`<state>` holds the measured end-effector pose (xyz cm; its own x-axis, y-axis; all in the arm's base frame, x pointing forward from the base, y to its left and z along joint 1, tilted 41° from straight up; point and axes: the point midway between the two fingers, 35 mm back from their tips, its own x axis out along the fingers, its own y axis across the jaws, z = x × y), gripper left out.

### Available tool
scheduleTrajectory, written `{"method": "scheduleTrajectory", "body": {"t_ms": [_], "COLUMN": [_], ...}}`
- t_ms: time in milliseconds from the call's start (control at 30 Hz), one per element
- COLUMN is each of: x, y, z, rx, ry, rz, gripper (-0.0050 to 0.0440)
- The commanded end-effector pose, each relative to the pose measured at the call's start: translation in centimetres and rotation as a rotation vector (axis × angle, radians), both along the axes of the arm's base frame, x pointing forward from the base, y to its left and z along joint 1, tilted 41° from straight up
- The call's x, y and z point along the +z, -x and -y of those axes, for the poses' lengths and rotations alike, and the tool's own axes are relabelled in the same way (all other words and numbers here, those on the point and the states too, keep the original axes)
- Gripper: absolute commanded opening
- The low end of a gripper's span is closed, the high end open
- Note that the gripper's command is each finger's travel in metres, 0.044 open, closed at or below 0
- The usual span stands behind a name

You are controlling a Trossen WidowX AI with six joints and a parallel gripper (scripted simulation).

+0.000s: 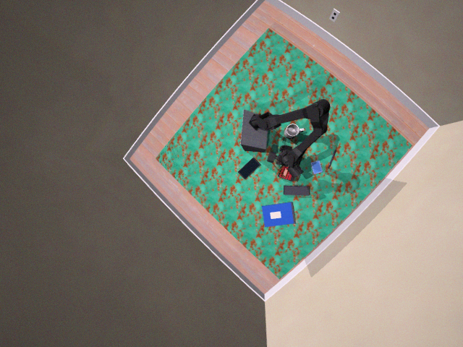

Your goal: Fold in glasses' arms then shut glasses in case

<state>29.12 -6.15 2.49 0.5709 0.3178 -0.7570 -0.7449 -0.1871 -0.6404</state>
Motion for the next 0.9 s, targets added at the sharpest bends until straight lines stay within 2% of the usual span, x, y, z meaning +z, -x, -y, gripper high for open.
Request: {"method": "scheduleTrajectory", "body": {"t_ms": [0,333,567,800,867], "x": [0.4,0.9,1.4,1.4,2.5], "y": [0.8,2.0,2.0,2.1,2.7], "z": [-2.2,-5.2,-7.6,-7.4,-7.0], "rx": [0.004,0.004,0.004,0.004,0.005], "ry": [0.004,0.004,0.004,0.002,0.003], "rz": [0.013,0.012,0.013,0.005,0.006], "gripper": [0.0000,0.0000,0.0000,0.0000,0.0000]}}
